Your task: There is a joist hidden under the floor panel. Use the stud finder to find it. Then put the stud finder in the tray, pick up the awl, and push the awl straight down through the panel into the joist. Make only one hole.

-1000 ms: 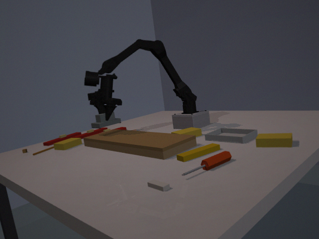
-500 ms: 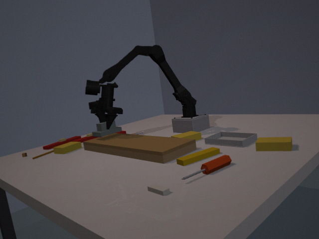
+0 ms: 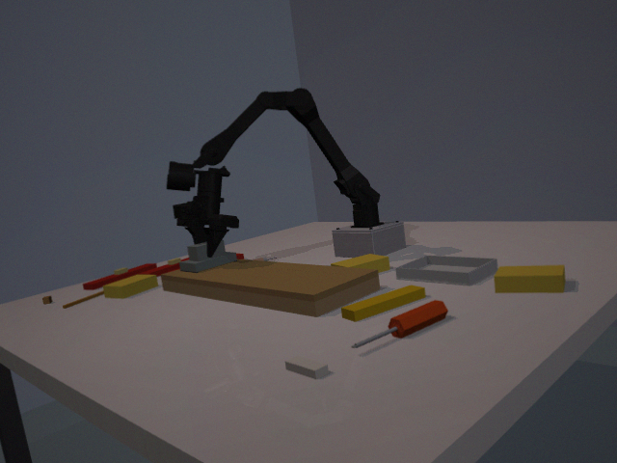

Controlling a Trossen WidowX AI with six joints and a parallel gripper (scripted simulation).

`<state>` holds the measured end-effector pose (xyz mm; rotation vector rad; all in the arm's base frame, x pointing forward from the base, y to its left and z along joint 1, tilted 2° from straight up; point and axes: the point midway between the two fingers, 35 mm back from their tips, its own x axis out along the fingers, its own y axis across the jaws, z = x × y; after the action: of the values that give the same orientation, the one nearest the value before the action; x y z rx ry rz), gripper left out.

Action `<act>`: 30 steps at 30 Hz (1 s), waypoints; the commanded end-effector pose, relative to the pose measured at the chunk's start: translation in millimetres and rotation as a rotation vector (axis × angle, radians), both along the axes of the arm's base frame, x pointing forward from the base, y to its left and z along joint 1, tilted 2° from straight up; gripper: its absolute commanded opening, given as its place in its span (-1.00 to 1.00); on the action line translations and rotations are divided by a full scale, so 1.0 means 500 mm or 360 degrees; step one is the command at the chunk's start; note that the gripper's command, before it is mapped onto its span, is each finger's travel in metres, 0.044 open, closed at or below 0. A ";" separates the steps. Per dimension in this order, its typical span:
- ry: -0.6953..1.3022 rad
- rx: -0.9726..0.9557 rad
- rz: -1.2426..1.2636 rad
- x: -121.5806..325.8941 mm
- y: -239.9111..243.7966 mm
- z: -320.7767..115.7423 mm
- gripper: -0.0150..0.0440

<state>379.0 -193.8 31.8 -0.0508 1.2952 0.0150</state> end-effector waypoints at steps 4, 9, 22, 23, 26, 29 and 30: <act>-0.0005 0.0005 0.0005 0.000 0.034 -0.003 -0.49; -0.0005 0.0006 0.0005 -0.001 0.061 -0.004 -0.49; -0.0005 0.0011 0.0005 -0.003 0.131 -0.006 -0.49; -0.0005 0.0011 0.0005 -0.004 0.136 -0.006 -0.49; -0.0005 0.0012 0.0005 -0.004 0.153 -0.006 -0.49; -0.0005 0.0013 0.0005 -0.005 0.169 -0.007 -0.49; -0.0005 0.0014 0.0005 -0.005 0.174 -0.007 -0.49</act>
<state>377.0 -119.2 29.3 -0.0487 1.2922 0.0117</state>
